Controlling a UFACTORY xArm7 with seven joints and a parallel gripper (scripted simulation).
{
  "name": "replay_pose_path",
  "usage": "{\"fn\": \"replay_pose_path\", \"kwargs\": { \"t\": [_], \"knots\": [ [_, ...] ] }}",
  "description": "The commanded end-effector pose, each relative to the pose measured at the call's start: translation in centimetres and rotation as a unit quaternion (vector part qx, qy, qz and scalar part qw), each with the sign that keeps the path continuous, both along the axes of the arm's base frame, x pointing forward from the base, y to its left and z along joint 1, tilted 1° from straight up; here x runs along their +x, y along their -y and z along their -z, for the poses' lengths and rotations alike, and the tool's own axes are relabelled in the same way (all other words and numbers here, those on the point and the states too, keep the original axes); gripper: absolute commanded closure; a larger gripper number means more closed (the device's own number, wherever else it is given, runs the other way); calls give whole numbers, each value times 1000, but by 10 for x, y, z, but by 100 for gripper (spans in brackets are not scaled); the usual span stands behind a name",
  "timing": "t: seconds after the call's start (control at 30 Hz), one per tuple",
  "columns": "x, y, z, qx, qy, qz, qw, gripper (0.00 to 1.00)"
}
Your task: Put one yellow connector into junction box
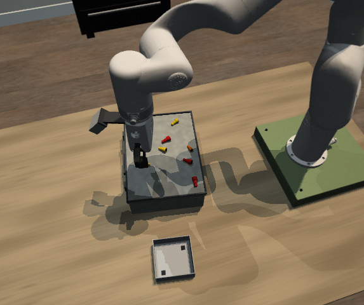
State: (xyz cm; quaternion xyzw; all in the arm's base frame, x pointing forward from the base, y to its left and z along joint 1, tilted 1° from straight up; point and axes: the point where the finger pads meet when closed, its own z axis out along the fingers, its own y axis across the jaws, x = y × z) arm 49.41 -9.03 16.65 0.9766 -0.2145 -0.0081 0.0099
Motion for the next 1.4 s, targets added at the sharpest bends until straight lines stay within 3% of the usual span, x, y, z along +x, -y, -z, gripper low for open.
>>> {"fn": "replay_pose_path", "kwargs": {
  "t": [0.0, 0.27, 0.53, 0.6, 0.63, 0.8, 1.1, 1.17, 1.27, 1.37],
  "knots": [
    [-6, 8, -10, -5, 2, 79, 997, 0],
    [-19, 20, -25, -8, 4, 215, 977, 0],
    [-31, 31, -39, -11, 6, 340, 940, 0],
    [-31, 31, -39, -11, 6, 340, 940, 0],
    [-36, 34, -44, -11, 7, 385, 923, 0],
    [-43, 39, -51, -12, 8, 450, 893, 0],
    [-57, 48, -64, -12, 12, 576, 817, 0],
    [-57, 48, -64, -12, 12, 576, 817, 0],
    [-64, 51, -71, -12, 13, 634, 773, 0],
    [-66, 52, -73, -11, 13, 653, 757, 0]
  ]
}}
